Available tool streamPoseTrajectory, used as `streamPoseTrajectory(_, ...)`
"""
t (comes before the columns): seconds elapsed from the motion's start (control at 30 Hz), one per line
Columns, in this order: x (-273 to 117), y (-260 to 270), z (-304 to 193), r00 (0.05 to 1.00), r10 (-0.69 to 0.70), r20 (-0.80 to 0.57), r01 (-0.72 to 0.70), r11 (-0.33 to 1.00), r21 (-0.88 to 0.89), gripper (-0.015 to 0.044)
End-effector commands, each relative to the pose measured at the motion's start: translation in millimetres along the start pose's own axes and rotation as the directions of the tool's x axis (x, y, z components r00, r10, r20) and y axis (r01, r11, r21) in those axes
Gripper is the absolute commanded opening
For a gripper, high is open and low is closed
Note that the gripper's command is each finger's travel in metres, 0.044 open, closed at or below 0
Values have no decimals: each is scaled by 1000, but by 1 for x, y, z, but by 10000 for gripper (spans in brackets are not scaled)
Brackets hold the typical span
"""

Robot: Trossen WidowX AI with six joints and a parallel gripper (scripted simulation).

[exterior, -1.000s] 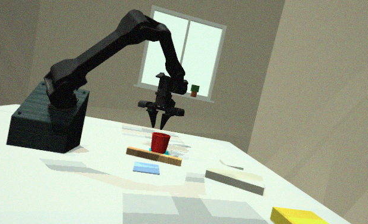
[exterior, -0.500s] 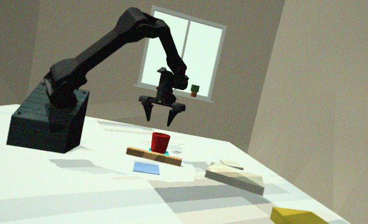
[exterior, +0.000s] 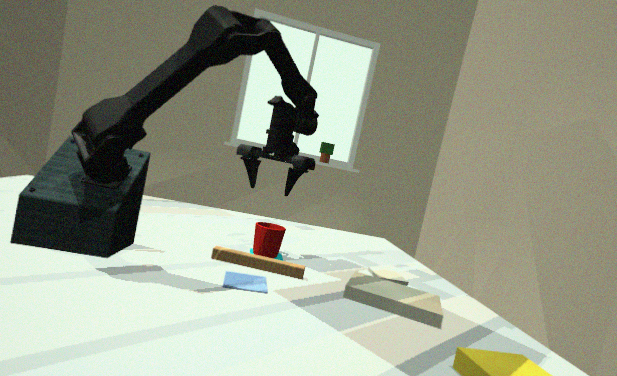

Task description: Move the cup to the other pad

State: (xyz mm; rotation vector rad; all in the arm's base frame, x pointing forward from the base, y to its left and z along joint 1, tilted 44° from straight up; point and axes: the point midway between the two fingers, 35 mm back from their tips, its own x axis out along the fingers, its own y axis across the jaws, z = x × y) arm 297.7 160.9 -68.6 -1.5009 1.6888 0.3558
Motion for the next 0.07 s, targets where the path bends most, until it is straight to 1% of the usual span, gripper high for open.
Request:
streamPoseTrajectory(0.0, 1, 0, 0, 1000, 0, 1, 0, 1000, 0, 440)
streamPoseTrajectory(0.03, 1, 0, 0, 1000, 0, 1, 0, 1000, 0, 440)
